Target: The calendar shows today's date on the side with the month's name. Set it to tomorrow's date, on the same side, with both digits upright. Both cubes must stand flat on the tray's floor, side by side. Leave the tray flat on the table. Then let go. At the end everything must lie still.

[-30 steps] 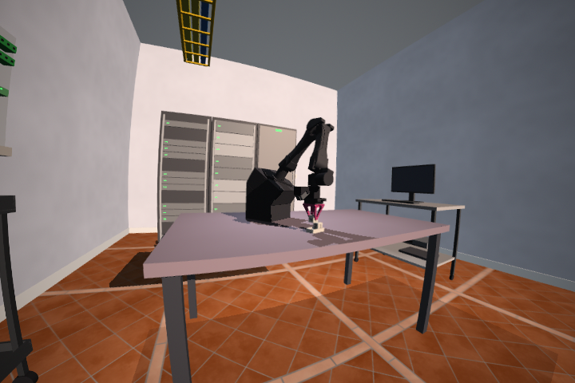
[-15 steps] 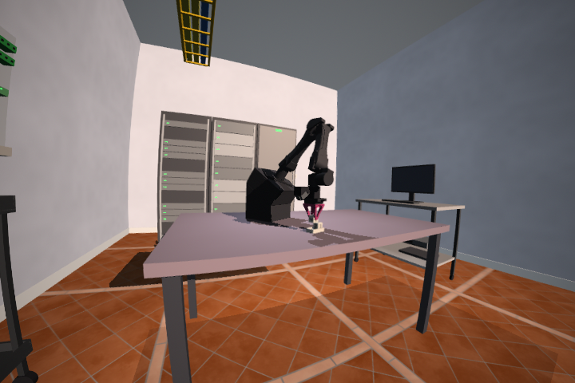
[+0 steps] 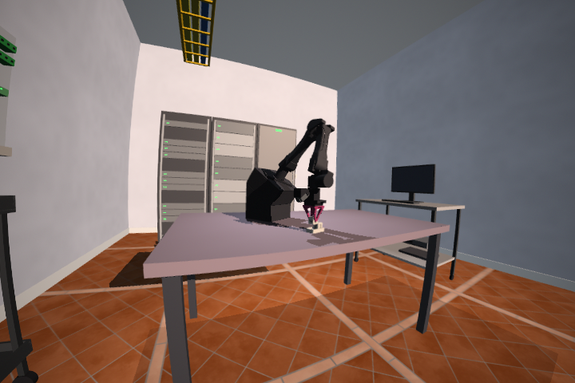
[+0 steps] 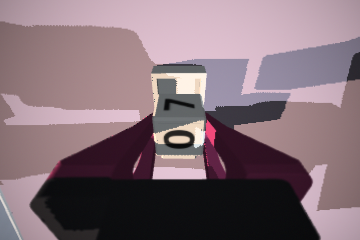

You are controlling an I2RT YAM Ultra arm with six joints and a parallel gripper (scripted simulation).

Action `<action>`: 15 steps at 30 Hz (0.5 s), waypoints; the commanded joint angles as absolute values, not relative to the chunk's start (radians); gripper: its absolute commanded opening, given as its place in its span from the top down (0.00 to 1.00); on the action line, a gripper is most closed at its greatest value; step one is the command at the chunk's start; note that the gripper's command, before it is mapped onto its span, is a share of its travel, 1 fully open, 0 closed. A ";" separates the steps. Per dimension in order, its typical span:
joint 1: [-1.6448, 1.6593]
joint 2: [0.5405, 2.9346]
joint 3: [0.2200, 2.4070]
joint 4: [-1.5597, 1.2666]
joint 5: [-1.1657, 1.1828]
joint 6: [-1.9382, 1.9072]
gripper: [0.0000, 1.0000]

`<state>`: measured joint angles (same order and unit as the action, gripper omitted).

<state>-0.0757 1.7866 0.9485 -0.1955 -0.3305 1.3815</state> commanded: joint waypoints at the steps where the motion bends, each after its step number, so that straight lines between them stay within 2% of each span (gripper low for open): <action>1: -0.066 1.812 0.971 -0.177 -0.315 1.391 0.73; 15: -0.058 1.851 0.971 -0.145 -0.310 1.400 0.73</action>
<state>-0.0635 1.8267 0.9558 -0.1566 -0.3248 1.3918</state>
